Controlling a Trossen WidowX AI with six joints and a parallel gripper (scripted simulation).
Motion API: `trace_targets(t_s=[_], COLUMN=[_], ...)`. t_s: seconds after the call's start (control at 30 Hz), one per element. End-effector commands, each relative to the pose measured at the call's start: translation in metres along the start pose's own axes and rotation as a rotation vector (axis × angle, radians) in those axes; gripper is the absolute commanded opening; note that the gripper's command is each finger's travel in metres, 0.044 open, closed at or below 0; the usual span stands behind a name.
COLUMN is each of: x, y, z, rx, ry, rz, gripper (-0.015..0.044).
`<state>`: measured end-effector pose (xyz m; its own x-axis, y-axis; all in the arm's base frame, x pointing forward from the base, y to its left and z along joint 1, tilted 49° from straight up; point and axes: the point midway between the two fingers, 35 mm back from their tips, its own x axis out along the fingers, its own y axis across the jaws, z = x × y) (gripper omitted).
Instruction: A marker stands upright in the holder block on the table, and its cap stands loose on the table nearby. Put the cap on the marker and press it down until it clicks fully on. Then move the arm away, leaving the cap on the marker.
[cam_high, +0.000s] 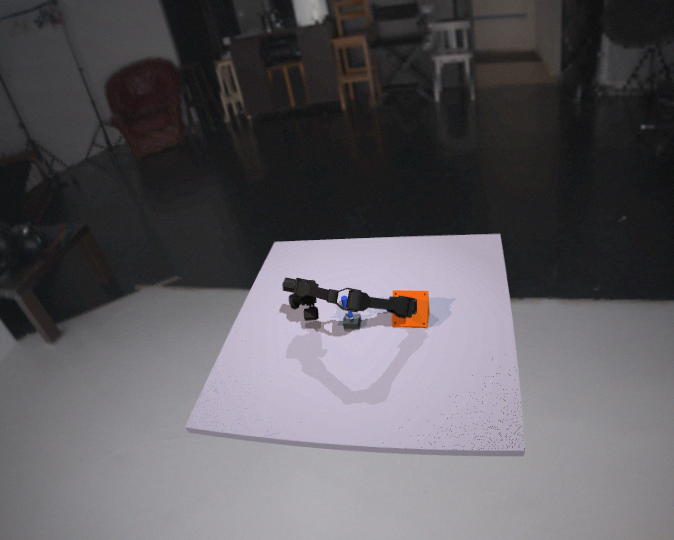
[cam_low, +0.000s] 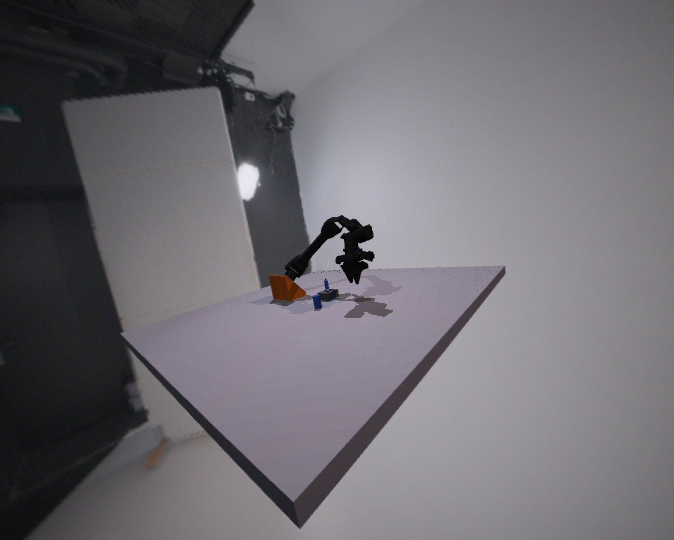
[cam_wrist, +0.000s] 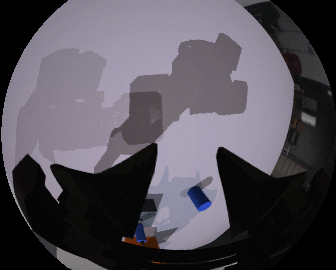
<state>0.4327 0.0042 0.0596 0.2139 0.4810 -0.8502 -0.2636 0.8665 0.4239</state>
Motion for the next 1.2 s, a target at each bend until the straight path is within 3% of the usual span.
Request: trace_targets(t_s=[0.0,0.27,0.57,0.7,1.17], x=[-0.006,-0.024,-0.022,0.006,0.028], y=[-0.042,-0.089,-0.091,-0.079,-0.072], z=[-0.049,-0.139,-0.142,-0.145,-0.147], rx=[0.281,0.882,0.895,0.895,0.895], ry=[0.096,0.256,0.259,0.258,0.258], rz=[0.077,0.293,0.299,0.3,0.3], gripper=[0.0252,0.0252,0.0252,0.0252,0.0252])
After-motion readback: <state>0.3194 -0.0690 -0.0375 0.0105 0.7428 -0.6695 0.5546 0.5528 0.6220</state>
